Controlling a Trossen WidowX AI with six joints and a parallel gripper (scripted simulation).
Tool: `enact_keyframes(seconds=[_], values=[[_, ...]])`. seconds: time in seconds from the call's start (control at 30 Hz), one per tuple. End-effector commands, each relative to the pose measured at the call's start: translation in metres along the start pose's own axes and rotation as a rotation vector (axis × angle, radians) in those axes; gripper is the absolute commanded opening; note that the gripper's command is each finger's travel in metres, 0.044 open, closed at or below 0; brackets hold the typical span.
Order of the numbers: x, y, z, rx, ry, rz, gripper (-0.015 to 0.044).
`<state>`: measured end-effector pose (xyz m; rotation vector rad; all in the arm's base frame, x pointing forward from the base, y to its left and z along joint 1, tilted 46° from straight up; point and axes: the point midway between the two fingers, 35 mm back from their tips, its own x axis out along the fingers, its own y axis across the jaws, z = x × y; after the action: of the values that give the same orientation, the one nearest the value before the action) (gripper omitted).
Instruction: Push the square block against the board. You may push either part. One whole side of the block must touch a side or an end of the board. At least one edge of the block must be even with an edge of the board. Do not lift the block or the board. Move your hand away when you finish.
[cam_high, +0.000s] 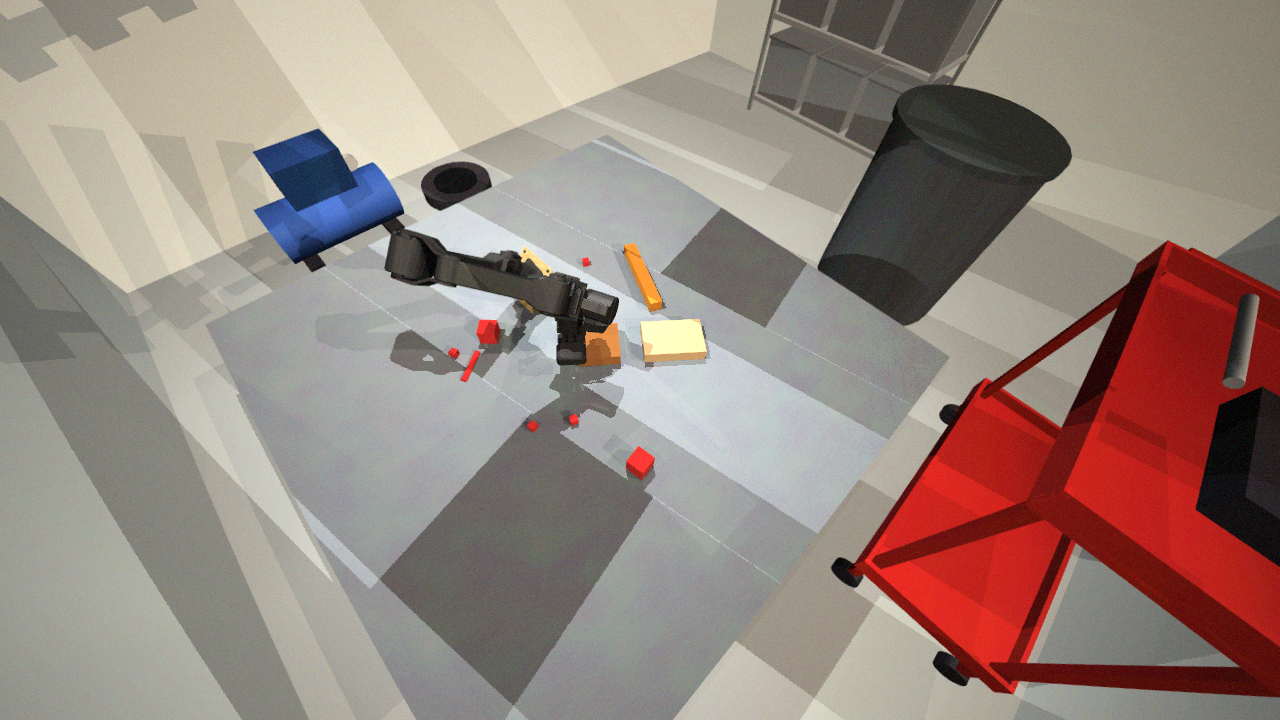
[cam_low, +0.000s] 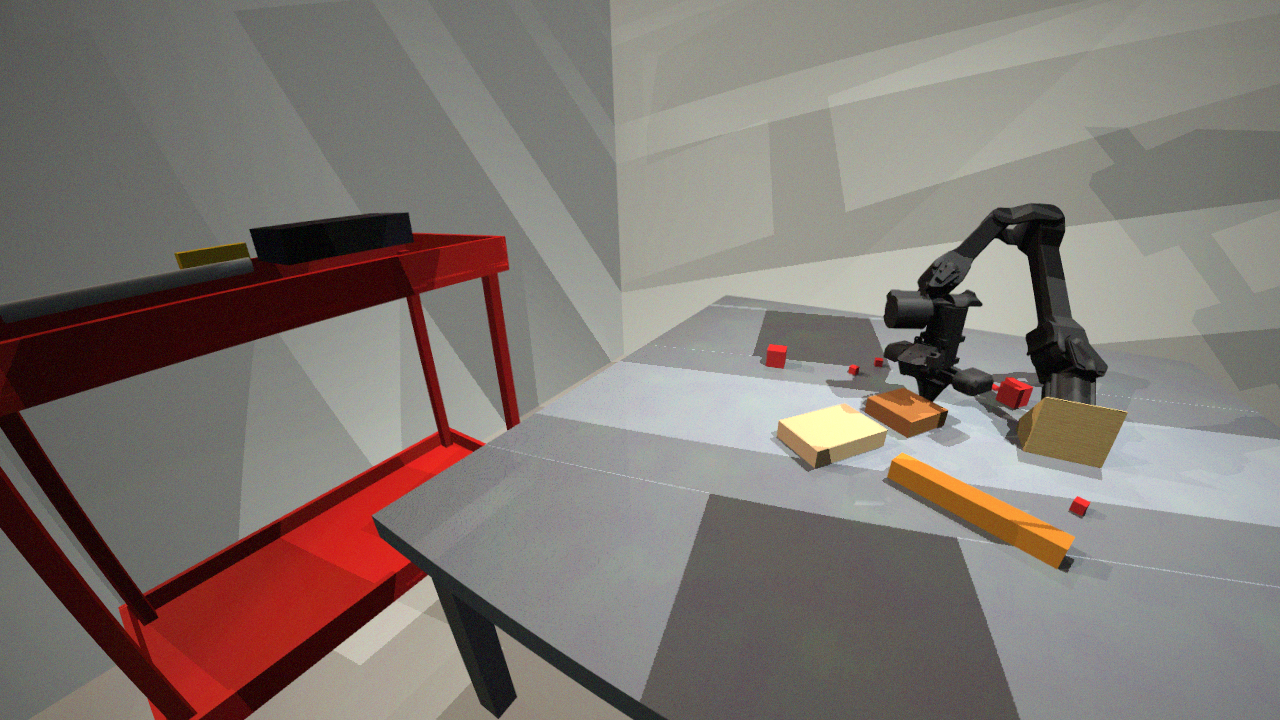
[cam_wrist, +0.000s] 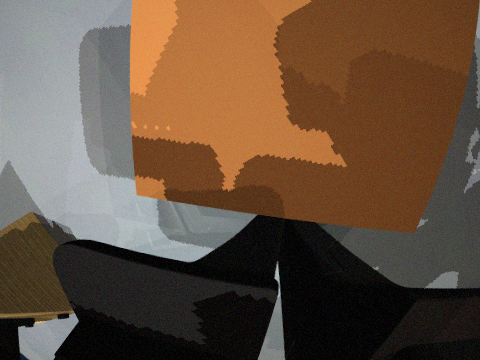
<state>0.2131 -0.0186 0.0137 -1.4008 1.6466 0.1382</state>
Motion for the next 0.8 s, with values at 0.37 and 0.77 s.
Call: enact_keyframes(seconds=[0.37,0.77], values=[[-0.001,-0.001,0.012,0.009,-0.008,0.002,0.0],[0.0,0.0,0.02,0.009,-0.008,0.002,0.0]])
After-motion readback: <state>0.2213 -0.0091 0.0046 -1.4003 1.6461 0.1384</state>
